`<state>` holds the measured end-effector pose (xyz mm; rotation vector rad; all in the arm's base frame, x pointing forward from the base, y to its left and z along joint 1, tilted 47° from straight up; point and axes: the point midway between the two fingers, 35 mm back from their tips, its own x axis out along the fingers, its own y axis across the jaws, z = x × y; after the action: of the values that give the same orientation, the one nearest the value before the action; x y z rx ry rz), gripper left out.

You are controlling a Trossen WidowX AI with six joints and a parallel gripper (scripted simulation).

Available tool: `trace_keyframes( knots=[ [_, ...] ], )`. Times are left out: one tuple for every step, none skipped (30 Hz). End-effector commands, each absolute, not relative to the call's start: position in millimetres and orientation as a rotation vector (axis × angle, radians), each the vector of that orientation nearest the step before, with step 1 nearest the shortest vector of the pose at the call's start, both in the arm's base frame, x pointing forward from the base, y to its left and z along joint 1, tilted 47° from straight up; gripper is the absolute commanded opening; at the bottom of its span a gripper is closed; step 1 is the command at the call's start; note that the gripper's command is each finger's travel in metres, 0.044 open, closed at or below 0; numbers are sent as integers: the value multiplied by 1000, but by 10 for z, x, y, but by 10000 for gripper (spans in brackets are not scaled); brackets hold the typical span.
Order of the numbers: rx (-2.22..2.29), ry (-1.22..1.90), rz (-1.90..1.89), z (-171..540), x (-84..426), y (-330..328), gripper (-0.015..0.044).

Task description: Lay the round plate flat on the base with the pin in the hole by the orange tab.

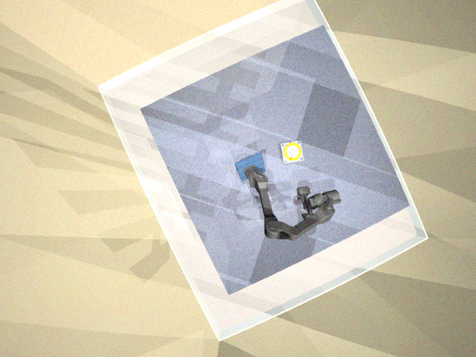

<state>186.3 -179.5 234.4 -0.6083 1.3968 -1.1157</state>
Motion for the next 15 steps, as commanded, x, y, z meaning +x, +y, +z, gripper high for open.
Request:
trace_keyframes(
  knots=[
    [-609,1397,-1107,2321,1889,-1780,374],
    [-609,1396,-1082,2250,1964,-1731,347],
    [-611,1397,-1041,2130,2083,-1644,321],
    [-613,1399,-991,1980,2218,-1525,295],
    [-616,1402,-942,1828,2338,-1395,269],
    [-618,1406,-899,1687,2434,-1267,242],
    [-620,1411,-867,1578,2499,-1164,216],
    [-623,1416,-831,1454,2562,-1044,190],
    [-624,1417,-824,1428,2573,-1019,164],
    [-626,1421,-802,1350,2604,-941,137],
    [-630,1429,-768,1220,2646,-809,111],
    [-635,1438,-728,1063,2680,-648,85],
    [-641,1449,-690,908,2696,-486,59],
    [-647,1459,-660,784,2696,-357,32],
    [-653,1468,-633,664,2685,-233,6]
  ],
)
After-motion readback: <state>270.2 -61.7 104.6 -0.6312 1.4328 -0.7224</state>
